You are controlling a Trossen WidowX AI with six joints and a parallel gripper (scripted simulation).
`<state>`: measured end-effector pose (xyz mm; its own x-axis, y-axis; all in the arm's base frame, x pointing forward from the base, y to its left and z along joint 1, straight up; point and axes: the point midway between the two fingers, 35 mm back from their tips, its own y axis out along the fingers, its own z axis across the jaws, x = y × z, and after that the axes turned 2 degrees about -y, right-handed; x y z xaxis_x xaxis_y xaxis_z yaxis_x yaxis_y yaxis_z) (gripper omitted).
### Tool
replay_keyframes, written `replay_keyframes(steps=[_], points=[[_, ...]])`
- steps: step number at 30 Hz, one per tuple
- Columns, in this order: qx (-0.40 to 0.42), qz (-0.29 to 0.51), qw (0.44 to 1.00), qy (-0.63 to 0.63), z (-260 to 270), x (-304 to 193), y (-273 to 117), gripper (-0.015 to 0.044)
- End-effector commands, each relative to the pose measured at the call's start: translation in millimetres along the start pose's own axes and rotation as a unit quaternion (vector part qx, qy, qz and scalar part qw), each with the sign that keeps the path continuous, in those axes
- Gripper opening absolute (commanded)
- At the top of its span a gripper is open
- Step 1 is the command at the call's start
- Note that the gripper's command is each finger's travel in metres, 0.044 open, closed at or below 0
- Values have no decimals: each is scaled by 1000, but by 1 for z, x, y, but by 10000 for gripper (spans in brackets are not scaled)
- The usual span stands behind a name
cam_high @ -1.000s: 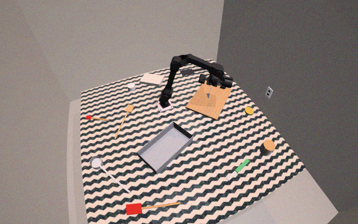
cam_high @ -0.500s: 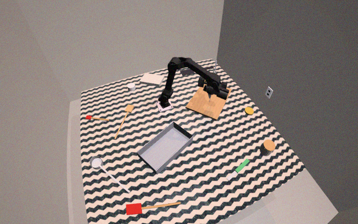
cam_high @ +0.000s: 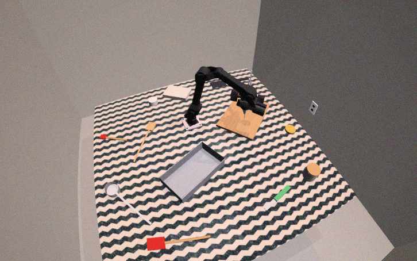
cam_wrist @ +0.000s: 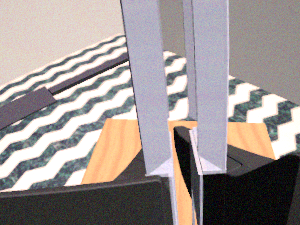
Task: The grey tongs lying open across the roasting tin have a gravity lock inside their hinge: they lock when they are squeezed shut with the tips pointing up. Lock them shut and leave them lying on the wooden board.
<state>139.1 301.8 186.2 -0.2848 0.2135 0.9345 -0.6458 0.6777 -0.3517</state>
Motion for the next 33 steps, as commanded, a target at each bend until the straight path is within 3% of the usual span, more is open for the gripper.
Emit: replay_keyframes(steps=[1,20,33], points=[[-2,-4,1000,-4,0,2,0,-150],[5,8,1000,-2,0,1,2,-150],[82,212,973,28,9,-5,28,-150]])
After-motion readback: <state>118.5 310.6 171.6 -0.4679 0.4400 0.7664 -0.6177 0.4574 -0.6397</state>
